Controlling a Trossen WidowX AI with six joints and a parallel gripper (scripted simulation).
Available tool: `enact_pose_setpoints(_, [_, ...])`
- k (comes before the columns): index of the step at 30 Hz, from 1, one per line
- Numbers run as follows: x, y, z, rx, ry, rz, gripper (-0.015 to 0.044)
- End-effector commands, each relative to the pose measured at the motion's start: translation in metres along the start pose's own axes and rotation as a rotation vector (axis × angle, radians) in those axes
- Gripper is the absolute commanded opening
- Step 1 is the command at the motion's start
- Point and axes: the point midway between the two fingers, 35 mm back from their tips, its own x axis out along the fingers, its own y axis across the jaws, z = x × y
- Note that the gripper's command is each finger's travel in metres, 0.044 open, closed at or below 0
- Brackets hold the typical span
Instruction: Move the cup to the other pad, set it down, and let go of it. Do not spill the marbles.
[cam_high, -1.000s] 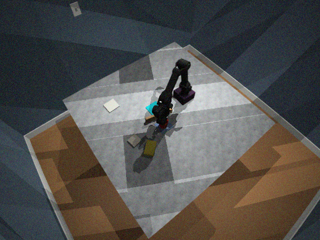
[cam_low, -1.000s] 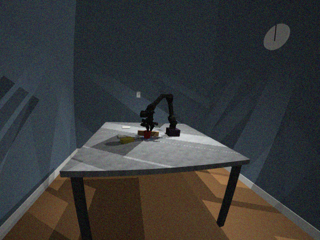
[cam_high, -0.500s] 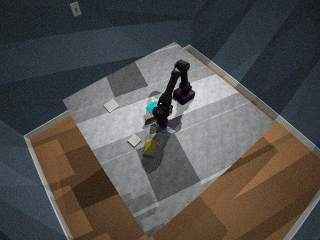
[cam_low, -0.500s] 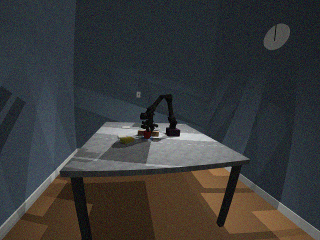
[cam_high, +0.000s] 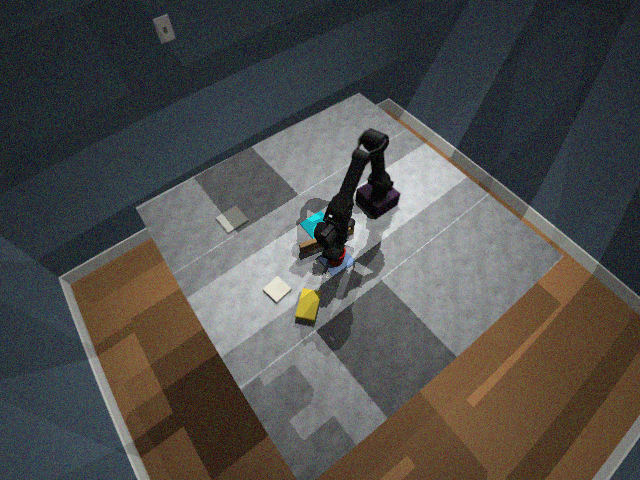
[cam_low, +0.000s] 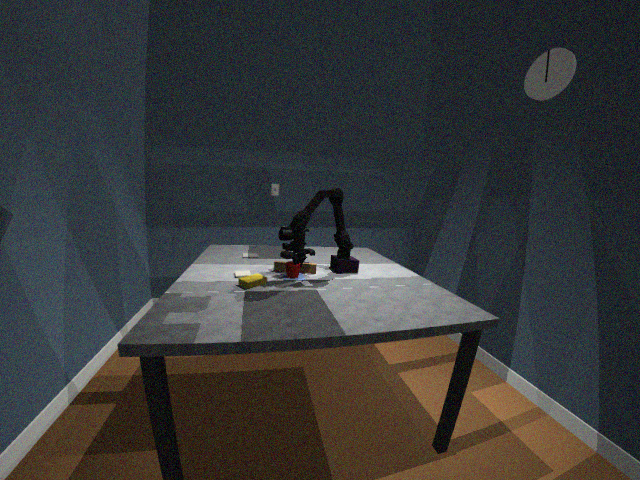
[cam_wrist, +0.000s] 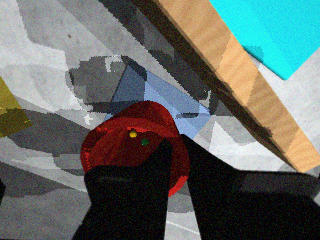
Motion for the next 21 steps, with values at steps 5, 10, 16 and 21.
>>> enact_pose_setpoints(5, [0.0, 0.0, 0.0, 0.0, 0.0, 0.0, 0.0])
enact_pose_setpoints(10, [-0.009, 0.001, 0.0, -0.001, 0.0, 0.0, 0.0])
enact_pose_setpoints(16, [-0.035, 0.002, 0.0, -0.002, -0.001, -0.002, 0.0])
enact_pose_setpoints(21, [-0.055, 0.002, 0.0, -0.004, -0.001, -0.004, 0.0])
